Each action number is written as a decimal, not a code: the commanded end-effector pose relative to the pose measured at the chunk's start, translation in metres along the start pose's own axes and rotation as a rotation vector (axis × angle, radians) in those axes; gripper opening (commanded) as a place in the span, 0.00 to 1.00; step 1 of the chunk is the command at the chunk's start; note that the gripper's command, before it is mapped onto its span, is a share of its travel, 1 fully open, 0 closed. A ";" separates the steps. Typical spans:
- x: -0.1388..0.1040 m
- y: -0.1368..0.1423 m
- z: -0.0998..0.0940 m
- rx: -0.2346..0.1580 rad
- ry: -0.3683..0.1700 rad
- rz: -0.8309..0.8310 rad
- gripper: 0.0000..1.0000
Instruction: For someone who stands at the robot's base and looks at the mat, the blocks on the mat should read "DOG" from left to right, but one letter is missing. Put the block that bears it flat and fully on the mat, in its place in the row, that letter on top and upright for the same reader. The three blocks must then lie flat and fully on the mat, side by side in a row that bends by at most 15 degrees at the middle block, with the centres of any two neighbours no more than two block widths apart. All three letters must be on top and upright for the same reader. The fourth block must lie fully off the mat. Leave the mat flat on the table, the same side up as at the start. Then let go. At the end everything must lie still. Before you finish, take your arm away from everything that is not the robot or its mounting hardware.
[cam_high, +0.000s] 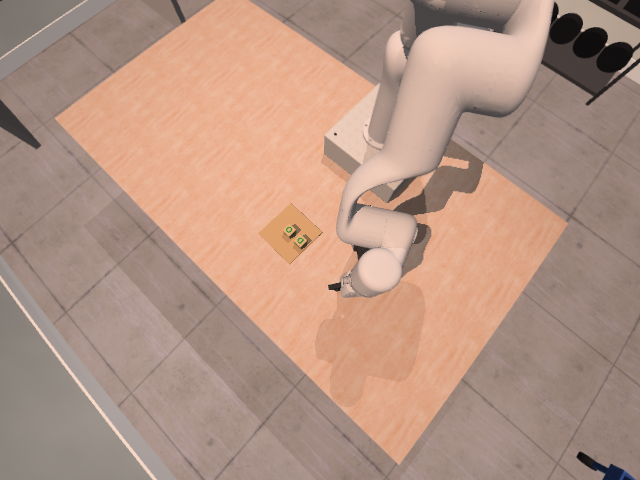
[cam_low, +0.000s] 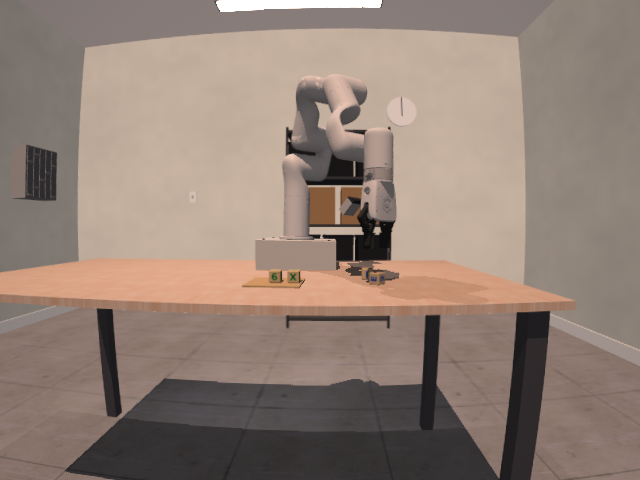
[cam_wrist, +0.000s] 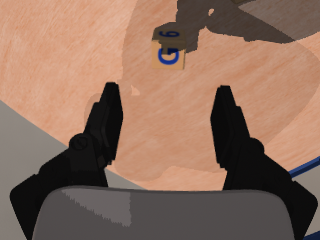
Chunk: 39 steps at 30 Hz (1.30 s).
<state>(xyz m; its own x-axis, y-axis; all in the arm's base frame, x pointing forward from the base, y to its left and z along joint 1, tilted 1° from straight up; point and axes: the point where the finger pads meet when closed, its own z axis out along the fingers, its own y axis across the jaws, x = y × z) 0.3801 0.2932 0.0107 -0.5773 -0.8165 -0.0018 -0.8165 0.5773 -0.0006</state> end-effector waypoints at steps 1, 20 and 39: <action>-0.001 0.000 -0.001 0.001 -0.004 0.000 0.69; -0.001 0.000 0.004 0.001 -0.004 0.000 0.69; -0.002 0.000 0.028 0.001 -0.004 0.000 0.69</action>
<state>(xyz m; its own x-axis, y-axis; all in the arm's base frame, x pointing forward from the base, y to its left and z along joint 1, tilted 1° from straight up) 0.3797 0.2936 -0.0141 -0.5773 -0.8165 -0.0016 -0.8165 0.5773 -0.0005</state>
